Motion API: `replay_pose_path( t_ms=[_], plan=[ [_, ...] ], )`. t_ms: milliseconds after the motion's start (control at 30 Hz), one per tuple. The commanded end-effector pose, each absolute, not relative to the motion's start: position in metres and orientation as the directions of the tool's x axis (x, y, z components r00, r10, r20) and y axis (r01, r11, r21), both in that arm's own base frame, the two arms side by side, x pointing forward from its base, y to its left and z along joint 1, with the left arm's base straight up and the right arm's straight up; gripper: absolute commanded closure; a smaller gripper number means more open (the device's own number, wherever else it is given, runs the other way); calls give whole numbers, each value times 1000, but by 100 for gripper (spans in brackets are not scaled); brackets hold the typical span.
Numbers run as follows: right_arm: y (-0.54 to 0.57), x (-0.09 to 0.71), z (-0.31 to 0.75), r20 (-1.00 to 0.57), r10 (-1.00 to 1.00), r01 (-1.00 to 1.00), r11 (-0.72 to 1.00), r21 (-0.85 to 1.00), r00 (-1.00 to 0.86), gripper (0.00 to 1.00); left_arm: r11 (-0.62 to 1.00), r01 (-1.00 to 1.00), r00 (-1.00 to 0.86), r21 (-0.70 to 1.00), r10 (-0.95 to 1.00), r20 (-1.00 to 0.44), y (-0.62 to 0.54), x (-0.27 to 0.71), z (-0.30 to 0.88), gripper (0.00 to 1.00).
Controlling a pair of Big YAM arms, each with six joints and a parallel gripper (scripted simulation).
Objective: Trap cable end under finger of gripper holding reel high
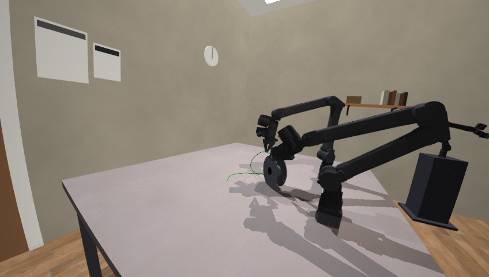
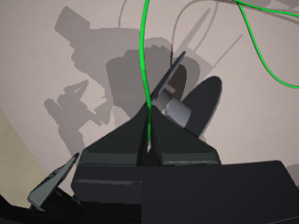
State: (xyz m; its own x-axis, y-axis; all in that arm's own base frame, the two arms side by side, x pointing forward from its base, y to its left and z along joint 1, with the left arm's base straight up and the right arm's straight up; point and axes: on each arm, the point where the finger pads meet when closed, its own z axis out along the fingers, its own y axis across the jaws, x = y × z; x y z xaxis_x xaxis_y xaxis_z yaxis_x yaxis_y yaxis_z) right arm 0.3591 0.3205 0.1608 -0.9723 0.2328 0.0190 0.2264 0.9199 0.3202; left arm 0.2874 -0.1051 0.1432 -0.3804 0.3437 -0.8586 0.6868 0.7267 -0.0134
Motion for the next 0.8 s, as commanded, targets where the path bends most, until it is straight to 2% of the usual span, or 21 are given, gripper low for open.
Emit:
replay_pose_path(
  t_ms=[0, 767],
  plan=[
    [329, 359, 170, -7, 224, 208, 914, 348, -975, 100, 726, 688, -342, 18, 346, -874, -105, 295, 156, 25],
    [329, 361, 174, -18, 220, 199, 912, 359, -975, 100, 726, 688, -342, 18, 346, -874, -105, 296, 157, 25]
  ],
)
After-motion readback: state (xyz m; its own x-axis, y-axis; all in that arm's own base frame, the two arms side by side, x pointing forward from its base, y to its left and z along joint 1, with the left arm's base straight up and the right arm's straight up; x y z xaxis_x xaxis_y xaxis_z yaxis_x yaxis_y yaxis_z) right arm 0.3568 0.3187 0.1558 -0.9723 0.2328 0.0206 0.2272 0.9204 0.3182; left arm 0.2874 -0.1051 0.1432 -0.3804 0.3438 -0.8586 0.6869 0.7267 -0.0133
